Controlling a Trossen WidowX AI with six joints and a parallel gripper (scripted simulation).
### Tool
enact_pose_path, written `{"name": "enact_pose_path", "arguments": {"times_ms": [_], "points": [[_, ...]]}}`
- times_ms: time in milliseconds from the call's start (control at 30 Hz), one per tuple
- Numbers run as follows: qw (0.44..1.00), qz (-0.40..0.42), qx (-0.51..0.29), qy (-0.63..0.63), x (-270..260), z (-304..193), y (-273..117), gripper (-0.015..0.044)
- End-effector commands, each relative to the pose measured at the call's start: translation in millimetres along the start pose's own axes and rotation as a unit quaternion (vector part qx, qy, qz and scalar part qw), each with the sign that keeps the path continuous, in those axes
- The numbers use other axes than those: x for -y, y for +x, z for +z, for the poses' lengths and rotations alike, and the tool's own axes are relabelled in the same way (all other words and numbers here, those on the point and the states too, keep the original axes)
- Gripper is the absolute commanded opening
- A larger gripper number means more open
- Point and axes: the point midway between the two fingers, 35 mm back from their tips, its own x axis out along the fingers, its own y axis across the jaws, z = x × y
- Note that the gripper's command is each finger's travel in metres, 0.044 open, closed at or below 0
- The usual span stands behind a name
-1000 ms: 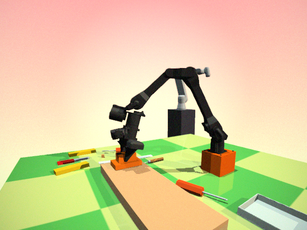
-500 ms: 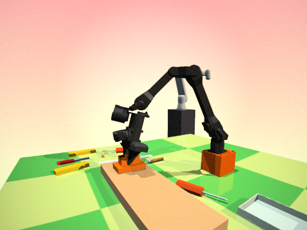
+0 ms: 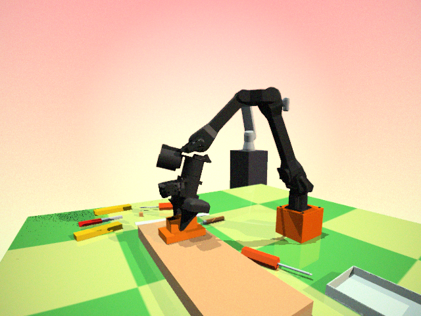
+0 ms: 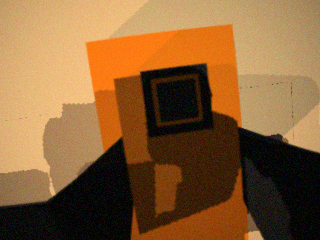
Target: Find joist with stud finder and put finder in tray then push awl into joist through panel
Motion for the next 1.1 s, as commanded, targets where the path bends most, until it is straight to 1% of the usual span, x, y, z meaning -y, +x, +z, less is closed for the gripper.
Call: {"name": "enact_pose_path", "arguments": {"times_ms": [0, 1067], "points": [[1.000, 0.001, -0.002, 0.000, -13, -2, 0, 0.0000], [1.000, 0.004, -0.002, 0.001, -90, -2, 0, 0.0000]]}}
